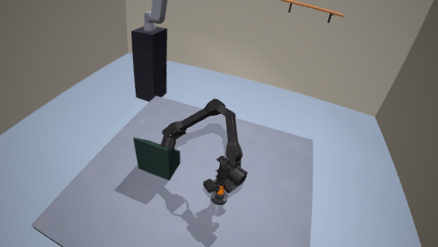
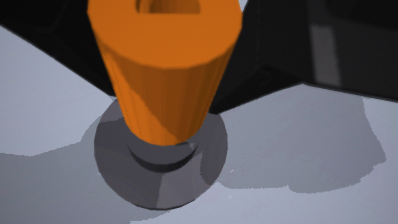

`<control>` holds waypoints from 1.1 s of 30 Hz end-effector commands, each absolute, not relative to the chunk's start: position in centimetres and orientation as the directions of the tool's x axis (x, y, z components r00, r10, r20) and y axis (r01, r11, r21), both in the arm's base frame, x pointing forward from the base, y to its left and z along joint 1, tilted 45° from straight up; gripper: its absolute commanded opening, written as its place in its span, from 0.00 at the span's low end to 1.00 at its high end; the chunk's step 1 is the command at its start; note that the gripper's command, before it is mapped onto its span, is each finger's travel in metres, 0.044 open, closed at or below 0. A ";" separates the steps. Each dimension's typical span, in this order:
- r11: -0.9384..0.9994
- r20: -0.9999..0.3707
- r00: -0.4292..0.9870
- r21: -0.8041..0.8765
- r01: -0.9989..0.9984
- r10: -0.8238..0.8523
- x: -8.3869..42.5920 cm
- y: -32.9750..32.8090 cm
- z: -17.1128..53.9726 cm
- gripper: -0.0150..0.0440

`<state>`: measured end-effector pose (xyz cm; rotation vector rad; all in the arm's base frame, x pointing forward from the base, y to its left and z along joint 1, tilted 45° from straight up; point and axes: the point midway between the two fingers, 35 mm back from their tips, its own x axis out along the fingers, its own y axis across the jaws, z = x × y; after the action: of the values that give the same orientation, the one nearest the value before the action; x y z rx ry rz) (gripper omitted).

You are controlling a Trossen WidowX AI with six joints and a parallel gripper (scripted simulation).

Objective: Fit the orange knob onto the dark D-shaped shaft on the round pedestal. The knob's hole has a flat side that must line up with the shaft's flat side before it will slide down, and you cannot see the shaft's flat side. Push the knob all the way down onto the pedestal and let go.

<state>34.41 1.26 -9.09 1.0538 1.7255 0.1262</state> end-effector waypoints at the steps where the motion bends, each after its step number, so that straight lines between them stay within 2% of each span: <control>1: 0.571 -0.718 -0.042 0.514 0.640 0.694 34.5 1.0 -8.8 0.25; 5: 0.512 -0.718 -0.042 0.453 0.730 0.694 34.7 0.9 -8.8 0.25; 33: 0.512 -0.718 -0.042 0.453 0.730 0.695 34.7 1.0 -8.9 0.25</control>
<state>34.70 1.17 -9.24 1.1989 1.7628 -0.0465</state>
